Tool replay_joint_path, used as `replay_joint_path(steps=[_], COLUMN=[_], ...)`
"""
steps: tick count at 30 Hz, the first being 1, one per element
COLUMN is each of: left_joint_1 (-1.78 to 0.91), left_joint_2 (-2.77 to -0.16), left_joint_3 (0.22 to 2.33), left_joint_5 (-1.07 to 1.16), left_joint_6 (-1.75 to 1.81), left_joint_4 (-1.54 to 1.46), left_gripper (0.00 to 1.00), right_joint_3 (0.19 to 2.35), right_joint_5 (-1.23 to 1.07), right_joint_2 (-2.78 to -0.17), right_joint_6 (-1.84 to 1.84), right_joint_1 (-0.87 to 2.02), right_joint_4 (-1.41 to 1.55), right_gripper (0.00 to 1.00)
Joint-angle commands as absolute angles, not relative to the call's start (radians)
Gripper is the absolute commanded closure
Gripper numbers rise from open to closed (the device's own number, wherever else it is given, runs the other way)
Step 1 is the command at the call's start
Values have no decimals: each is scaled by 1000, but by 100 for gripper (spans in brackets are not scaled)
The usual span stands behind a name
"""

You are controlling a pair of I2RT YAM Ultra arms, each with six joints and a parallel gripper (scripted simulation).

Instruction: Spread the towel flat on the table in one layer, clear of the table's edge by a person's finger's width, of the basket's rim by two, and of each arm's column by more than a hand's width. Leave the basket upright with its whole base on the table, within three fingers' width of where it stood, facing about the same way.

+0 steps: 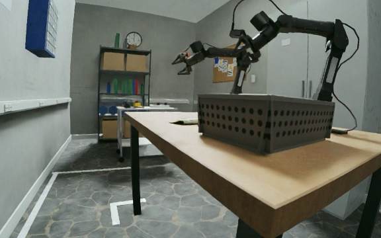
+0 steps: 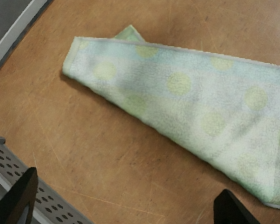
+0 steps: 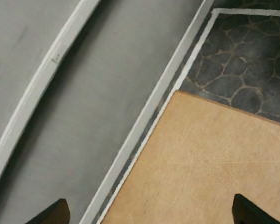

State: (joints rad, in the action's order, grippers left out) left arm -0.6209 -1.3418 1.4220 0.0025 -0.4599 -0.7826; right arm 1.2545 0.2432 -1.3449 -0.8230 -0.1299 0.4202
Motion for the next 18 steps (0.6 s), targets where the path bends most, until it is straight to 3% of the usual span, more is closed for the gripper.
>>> replay_joint_path(steps=[1,13,15,18], left_joint_1=[-614,-615,-619,-471], left_joint_2=[-1242,-938,-916,-945], left_joint_3=[1341,1032,979,955], left_joint_5=[25,36,-63,-5], left_joint_6=[-328,-26,9,0], left_joint_4=[-592,-129,-53,-16], left_gripper=[0,0,0,0], right_joint_3=[1196,1043,1015,975], right_joint_5=[191,84,76,47], right_joint_2=[-1256,-1041,-992,-934], right_joint_6=[-604,-201,-119,-6], right_joint_1=[-129,-132,-125,-126], right_joint_4=[297,101,72,21], right_gripper=[0,0,0,0])
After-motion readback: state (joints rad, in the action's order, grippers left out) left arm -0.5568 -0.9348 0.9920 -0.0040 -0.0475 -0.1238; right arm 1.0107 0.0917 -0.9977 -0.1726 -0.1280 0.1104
